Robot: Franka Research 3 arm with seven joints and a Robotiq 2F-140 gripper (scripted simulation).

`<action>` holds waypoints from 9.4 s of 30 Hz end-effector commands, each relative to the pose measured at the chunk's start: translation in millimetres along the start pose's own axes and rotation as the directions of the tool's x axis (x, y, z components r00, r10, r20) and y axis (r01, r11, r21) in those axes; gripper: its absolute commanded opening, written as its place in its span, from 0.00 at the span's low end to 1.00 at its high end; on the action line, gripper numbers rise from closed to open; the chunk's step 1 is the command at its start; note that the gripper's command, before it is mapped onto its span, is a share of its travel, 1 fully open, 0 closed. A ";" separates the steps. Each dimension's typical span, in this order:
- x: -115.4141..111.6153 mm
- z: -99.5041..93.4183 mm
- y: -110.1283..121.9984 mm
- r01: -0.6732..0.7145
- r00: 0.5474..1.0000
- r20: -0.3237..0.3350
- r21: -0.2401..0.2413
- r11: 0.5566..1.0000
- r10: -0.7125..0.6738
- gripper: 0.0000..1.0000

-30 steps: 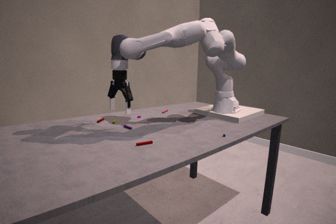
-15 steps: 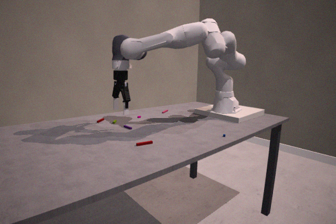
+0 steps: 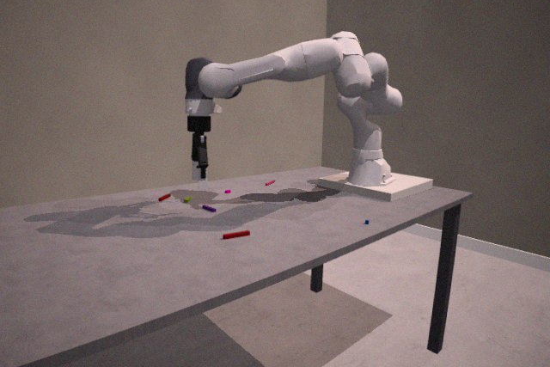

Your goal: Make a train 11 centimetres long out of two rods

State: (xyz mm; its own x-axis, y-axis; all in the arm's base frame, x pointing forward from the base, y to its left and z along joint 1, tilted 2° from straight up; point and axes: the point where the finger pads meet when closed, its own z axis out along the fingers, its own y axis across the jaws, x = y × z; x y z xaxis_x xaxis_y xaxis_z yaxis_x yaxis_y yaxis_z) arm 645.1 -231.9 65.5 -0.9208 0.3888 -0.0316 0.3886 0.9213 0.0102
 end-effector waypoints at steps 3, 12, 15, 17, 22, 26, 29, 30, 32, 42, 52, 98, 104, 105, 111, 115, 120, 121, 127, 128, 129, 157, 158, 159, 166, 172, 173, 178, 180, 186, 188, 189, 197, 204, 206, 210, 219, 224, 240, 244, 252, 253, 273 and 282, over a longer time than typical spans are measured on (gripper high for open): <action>3.0 1.0 2.3 -0.198 0.980 -0.007 0.002 0.980 0.198 1.00; 5.8 1.7 3.9 -0.338 0.941 -0.006 0.002 0.941 0.338 1.00; 6.1 1.7 4.0 -0.353 0.936 -0.005 0.002 0.936 0.353 1.00; 6.8 1.9 4.4 -0.387 0.922 -0.005 0.002 0.922 0.387 1.00; 7.3 2.0 4.7 -0.409 0.913 -0.005 0.002 0.913 0.409 1.00; 7.3 2.0 4.7 -0.409 0.913 -0.005 0.002 0.913 0.409 1.00; 7.3 2.0 4.7 -0.409 0.913 -0.005 0.002 0.913 0.409 1.00; 7.3 2.0 4.7 -0.409 0.913 -0.005 0.002 0.913 0.409 1.00; 7.3 2.0 4.7 -0.409 0.913 -0.005 0.002 0.913 0.409 1.00; 7.3 2.0 4.7 -0.409 0.913 -0.005 0.002 0.913 0.409 1.00; 7.3 2.0 4.7 -0.409 0.913 -0.005 0.002 0.913 0.409 1.00; 7.3 2.0 4.7 -0.409 0.913 -0.005 0.002 0.913 0.409 1.00; 7.3 2.0 4.7 -0.409 0.913 -0.005 0.002 0.913 0.409 1.00; 7.3 2.0 4.7 -0.409 0.913 -0.005 0.002 0.913 0.409 1.00; 11.6 2.6 -0.5 -0.305 0.952 -0.008 -0.001 0.952 0.305 1.00; 16.2 3.1 -5.6 -0.193 0.981 -0.009 -0.003 0.981 0.193 1.00; 18.9 3.4 -8.5 -0.126 0.992 -0.010 -0.005 0.992 0.126 1.00; 19.4 3.4 -9.1 -0.111 0.994 -0.010 -0.006 0.994 0.111 1.00; 22.9 3.7 -12.8 -0.024 1.000 -0.011 -0.008 1.000 0.024 1.00; 23.5 3.8 -13.4 -0.009 1.000 -0.011 -0.008 1.000 0.009 1.00; 24.1 3.8 -14.0 0.006 1.000 -0.011 -0.009 1.000 -0.006 1.00; 40.6 4.4 -29.5 0.403 0.915 -0.006 -0.017 0.915 -0.404 1.00; 41.2 4.4 -30.0 0.417 0.909 -0.006 -0.017 0.909 -0.417 1.00; 41.8 4.4 -30.6 0.431 0.902 -0.006 -0.018 0.902 -0.431 1.00; 46.2 4.4 -34.3 0.526 0.851 -0.004 -0.019 0.851 -0.526 1.00; 49.8 4.4 -37.2 0.598 0.801 -0.002 -0.019 0.801 -0.598 1.00; 50.4 4.4 -37.7 0.610 0.792 -0.002 -0.019 0.792 -0.611 1.00; 53.5 4.3 -40.2 0.670 0.743 0.000 -0.020 0.743 -0.670 1.00; 54.8 4.3 -41.2 0.692 0.722 0.001 -0.020 0.721 -0.692 1.00; 58.4 4.2 -44.0 0.753 0.657 0.003 -0.019 0.657 -0.754 1.00; 59.7 4.1 -45.0 0.774 0.633 0.003 -0.019 0.633 -0.774 1.00; 60.4 4.1 -45.5 0.784 0.621 0.004 -0.019 0.621 -0.784 1.00; 65.5 3.9 -49.3 0.855 0.518 0.006 -0.018 0.518 -0.855 1.00; 69.9 3.7 -52.4 0.905 0.425 0.007 -0.016 0.424 -0.905 1.00; 71.3 3.6 -53.3 0.918 0.395 0.008 -0.016 0.395 -0.918 1.00; 73.9 3.5 -55.1 0.942 0.336 0.008 -0.015 0.336 -0.942 1.00; 78.6 3.2 -58.3 0.974 0.228 0.009 -0.013 0.227 -0.974 1.00; 83.2 3.0 -61.2 0.993 0.120 0.009 -0.011 0.120 -0.993 1.00; 94.2 2.3 -68.1 0.990 -0.139 0.007 -0.007 -0.139 -0.990 1.00; 97.1 2.2 -69.8 0.979 -0.206 0.006 -0.006 -0.206 -0.979 1.00; 102.2 1.9 -72.8 0.947 -0.321 0.003 -0.005 -0.321 -0.947 1.00; 102.2 1.9 -72.8 0.947 -0.321 0.003 -0.005 -0.321 -0.947 1.00; 103.8 1.8 -73.7 0.935 -0.355 0.003 -0.005 -0.355 -0.935 1.00; 103.8 1.8 -73.7 0.935 -0.355 0.003 -0.005 -0.355 -0.935 1.00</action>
State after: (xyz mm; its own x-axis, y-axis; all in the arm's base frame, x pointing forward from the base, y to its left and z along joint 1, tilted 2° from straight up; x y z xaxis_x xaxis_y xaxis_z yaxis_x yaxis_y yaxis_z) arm 521.2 -259.2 59.6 -0.0482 -0.9988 -0.0021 -0.9985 0.0483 -0.0275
